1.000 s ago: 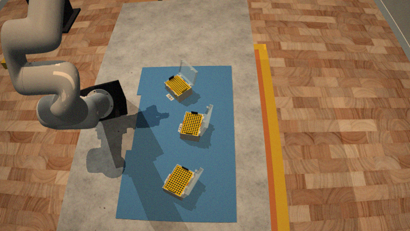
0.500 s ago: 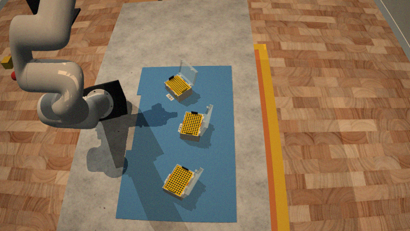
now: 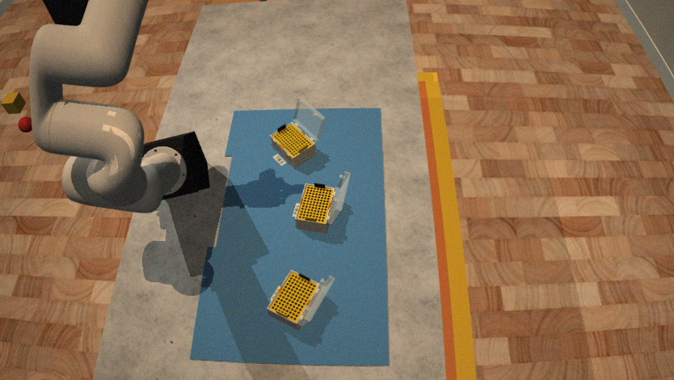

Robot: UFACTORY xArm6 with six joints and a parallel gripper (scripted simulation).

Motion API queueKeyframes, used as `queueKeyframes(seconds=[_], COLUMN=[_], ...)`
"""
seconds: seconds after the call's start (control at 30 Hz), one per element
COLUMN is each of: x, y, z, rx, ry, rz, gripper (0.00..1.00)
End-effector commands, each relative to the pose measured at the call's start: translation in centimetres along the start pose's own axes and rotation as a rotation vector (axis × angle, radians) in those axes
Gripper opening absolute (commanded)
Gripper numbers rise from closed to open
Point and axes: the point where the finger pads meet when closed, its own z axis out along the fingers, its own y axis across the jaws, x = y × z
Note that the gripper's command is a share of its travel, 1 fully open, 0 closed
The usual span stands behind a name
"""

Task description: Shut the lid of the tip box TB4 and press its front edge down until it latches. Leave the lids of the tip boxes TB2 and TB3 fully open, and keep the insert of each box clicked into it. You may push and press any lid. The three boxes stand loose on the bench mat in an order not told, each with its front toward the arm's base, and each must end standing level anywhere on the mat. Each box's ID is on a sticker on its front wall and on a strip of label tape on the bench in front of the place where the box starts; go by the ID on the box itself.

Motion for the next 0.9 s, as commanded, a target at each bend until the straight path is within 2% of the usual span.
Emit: queueKeyframes(seconds=[0.0, 0.03, 0.1, 0.33, 0.43, 0.7, 0.8, 0.87], x=[0.8, 0.8, 1.5, 3.7, 4.8, 6.9, 7.9, 8.6], y=[-0.6, -0.6, -1.2, -3.1, -4.1, -6.0, -7.1, -7.7], z=[0.5, 0.5, 0.9, 2.2, 2.7, 3.6, 4.0, 4.2], rx=[0.02, 0.02, 0.066, 0.068, 0.143, 0.147, 0.226, 0.233], ry=[0.016, 0.016, 0.056, 0.058, 0.112, 0.115, 0.163, 0.167], rz=[0.016, 0.016, 0.041, 0.042, 0.081, 0.083, 0.122, 0.126], gripper=[0.0, 0.0, 0.0, 0.0, 0.0, 0.0, 0.0, 0.0])
